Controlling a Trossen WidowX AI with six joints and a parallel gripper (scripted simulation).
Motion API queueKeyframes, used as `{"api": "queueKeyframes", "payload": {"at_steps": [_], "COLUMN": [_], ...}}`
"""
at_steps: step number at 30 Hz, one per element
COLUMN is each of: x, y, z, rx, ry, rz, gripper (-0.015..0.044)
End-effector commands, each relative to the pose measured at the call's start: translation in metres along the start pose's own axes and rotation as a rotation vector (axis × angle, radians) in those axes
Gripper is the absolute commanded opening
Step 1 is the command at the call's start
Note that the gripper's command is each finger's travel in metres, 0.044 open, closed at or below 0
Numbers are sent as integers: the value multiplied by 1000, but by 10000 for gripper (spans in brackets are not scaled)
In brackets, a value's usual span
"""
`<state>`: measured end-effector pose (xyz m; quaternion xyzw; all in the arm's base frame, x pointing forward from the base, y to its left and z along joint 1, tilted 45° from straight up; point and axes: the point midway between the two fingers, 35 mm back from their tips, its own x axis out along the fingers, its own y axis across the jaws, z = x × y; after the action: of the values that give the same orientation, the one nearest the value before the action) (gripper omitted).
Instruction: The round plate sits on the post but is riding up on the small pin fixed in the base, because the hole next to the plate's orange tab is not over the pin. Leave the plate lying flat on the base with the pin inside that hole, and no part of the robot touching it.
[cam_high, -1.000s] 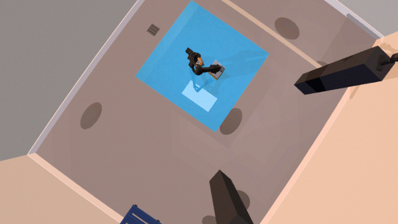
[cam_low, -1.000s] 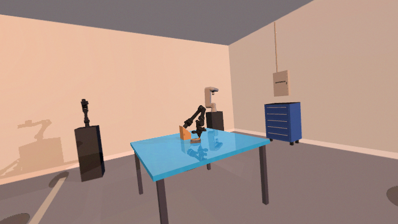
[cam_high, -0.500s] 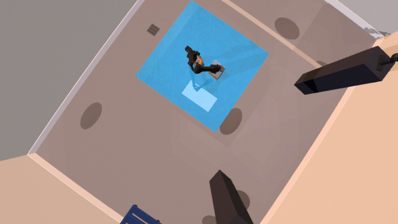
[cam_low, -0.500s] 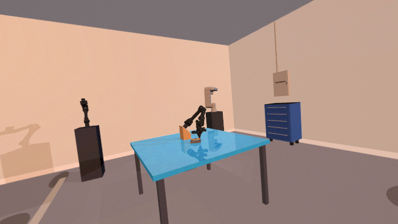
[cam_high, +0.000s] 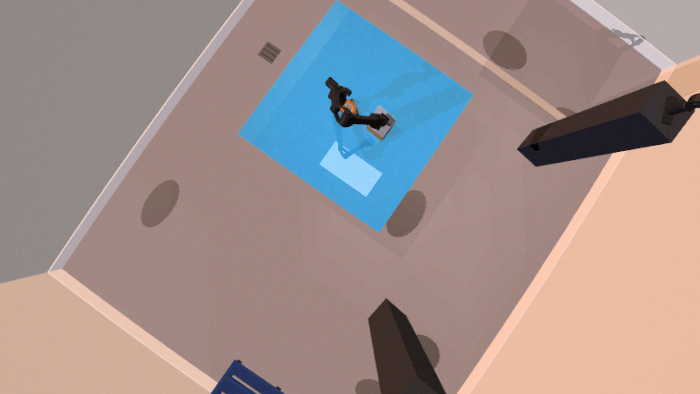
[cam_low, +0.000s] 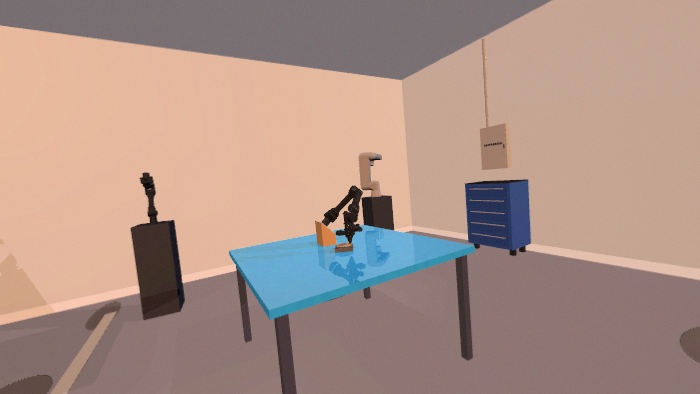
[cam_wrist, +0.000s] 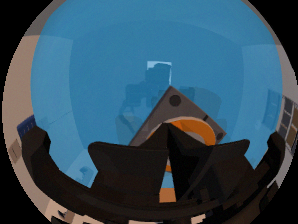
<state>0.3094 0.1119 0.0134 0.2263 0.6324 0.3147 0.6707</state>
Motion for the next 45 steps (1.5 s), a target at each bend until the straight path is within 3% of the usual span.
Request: {"api": "queueKeyframes", "payload": {"at_steps": [1, 45], "x": [1, 2], "y": [-7, -45], "z": [0, 2], "rx": [4, 3], "ry": [9, 9], "rz": [-6, -7], "gripper": [0, 0]}}
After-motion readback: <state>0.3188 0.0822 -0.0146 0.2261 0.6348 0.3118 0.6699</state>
